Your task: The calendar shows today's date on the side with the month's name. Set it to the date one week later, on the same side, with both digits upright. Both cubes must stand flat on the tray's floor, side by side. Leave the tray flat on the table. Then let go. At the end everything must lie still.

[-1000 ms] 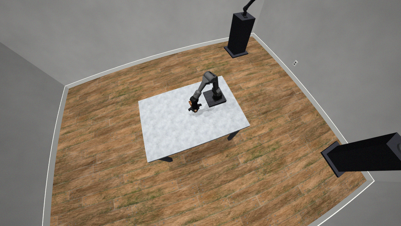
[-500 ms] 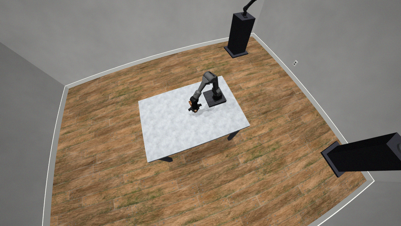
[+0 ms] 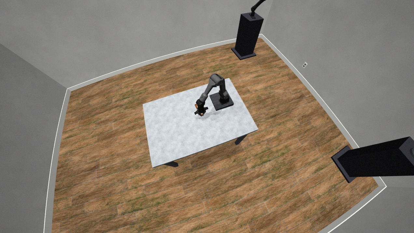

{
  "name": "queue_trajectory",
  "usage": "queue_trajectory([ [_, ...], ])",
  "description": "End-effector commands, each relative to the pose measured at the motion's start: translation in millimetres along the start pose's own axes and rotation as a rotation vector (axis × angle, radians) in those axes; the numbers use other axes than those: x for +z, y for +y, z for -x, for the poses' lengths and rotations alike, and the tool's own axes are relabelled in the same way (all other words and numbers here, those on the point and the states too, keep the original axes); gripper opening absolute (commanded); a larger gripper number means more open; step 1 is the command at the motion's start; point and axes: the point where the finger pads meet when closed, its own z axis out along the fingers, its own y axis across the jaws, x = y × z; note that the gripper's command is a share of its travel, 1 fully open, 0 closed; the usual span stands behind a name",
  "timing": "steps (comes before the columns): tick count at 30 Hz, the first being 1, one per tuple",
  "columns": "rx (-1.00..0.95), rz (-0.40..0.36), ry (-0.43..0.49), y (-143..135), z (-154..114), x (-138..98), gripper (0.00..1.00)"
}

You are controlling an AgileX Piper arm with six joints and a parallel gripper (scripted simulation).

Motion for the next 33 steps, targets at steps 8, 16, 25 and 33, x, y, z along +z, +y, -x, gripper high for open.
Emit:
queue_trajectory([
  [8, 0.001, -0.004, -0.001, -1.0, 0.5, 1.2, 0.34],
  [16, 0.001, -0.004, -0.001, -1.0, 0.5, 1.2, 0.34],
  [25, 0.001, -0.004, -0.001, -1.0, 0.5, 1.2, 0.39],
  [33, 0.001, -0.004, -0.001, -1.0, 0.5, 1.2, 0.54],
])
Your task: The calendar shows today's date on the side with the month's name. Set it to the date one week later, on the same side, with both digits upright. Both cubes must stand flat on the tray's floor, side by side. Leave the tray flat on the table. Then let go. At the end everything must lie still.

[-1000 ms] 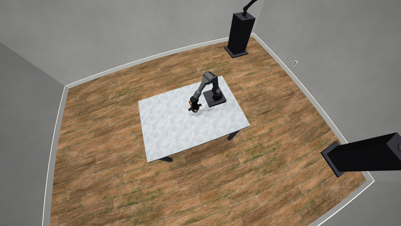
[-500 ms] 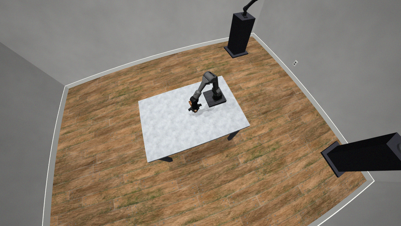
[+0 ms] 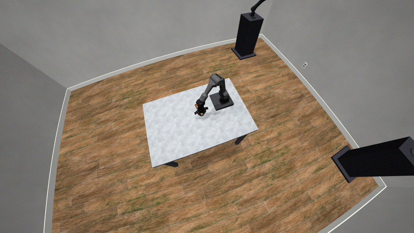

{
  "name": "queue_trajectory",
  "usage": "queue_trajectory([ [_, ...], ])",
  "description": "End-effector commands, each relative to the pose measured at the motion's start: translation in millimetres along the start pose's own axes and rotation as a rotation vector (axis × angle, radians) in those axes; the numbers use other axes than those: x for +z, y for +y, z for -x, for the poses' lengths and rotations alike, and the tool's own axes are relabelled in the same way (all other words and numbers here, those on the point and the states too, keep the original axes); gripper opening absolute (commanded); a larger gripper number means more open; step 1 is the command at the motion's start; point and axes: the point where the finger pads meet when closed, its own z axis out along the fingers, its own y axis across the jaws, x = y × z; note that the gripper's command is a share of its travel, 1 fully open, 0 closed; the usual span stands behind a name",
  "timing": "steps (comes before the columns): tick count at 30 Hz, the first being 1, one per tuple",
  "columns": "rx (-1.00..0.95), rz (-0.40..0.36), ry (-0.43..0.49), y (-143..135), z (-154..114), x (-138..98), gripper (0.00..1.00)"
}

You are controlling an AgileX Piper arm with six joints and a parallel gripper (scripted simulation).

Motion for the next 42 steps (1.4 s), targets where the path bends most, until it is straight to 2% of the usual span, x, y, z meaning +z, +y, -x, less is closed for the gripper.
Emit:
queue_trajectory([
  [1, 0.001, -0.004, -0.002, -1, 1, 1, 0.54],
  [2, 0.001, -0.004, -0.002, -1, 1, 1, 0.54],
  [3, 0.001, -0.004, -0.002, -1, 1, 1, 0.59],
  [15, 0.001, -0.003, -0.001, -1, 1, 1, 0.59],
  [19, 0.001, 0.003, 0.000, 1, 0, -6, 0.59],
  [25, 0.000, 0.003, 0.001, 1, 0, -29, 0.59],
  [27, 0.000, 0.003, 0.001, 1, 0, -29, 0.59],
  [37, 0.000, 0.003, 0.001, 0, 0, -80, 0.59],
  [42, 0.001, 0.003, 0.000, 0, 0, -90, 0.59],
])
